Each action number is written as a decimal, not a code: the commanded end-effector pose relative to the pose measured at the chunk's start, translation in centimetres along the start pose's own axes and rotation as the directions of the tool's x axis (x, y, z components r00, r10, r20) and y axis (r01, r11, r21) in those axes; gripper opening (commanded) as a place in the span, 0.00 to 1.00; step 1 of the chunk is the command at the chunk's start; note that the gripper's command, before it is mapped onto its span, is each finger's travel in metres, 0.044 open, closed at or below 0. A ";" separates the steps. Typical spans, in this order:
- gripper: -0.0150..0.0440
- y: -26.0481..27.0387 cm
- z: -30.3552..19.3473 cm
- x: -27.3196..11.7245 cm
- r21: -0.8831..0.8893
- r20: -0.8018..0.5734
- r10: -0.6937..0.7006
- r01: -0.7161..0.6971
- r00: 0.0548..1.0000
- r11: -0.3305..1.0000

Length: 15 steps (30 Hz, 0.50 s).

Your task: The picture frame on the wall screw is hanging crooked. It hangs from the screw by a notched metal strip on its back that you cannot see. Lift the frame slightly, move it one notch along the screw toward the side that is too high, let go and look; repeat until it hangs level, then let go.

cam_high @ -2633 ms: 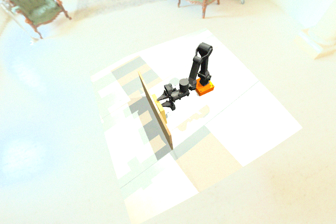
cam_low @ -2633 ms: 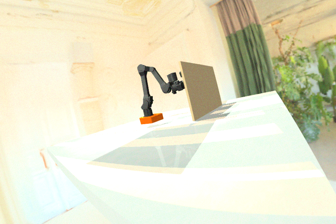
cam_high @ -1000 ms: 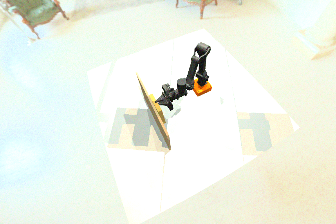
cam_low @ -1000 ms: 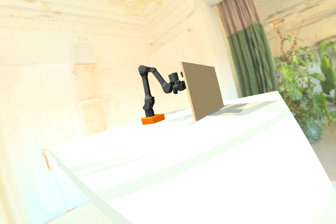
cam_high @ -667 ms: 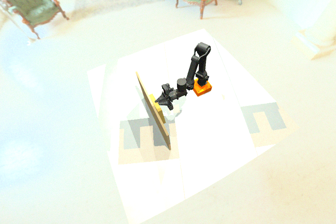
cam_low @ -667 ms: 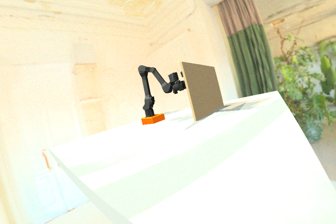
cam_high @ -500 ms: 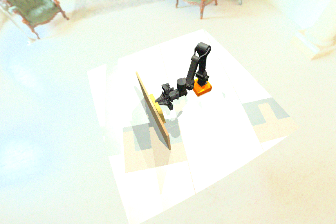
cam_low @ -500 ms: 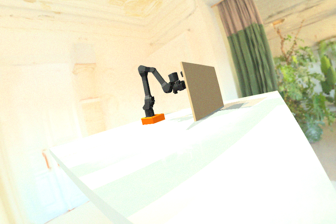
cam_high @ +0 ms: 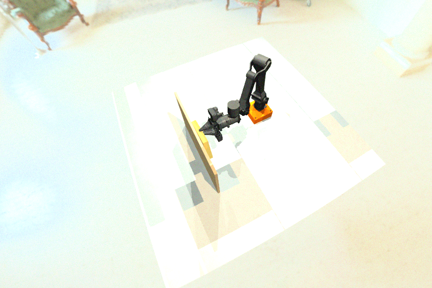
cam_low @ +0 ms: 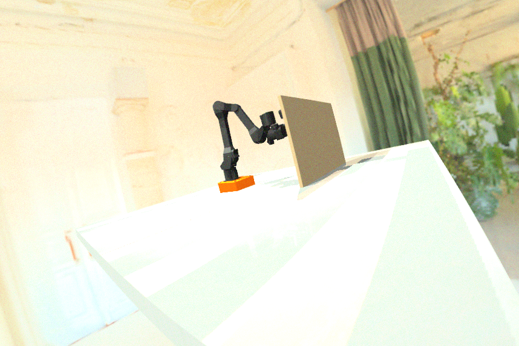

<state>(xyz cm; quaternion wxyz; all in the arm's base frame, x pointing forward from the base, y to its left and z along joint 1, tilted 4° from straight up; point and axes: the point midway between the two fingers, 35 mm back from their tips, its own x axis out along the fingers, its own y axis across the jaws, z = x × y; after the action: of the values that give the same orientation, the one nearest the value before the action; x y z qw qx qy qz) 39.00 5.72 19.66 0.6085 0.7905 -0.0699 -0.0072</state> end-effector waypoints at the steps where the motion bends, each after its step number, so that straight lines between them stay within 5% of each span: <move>1: 0.25 0.1 -0.1 0.0 0.007 -0.005 0.003 -0.003 1.000 1.000; 15: 0.25 0.1 -0.2 0.0 0.008 -0.005 0.003 -0.003 1.000 1.000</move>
<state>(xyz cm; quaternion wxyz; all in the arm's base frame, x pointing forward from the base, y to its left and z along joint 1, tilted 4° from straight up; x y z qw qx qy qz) 39.02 5.83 19.64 0.6086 0.7905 -0.0687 -0.0066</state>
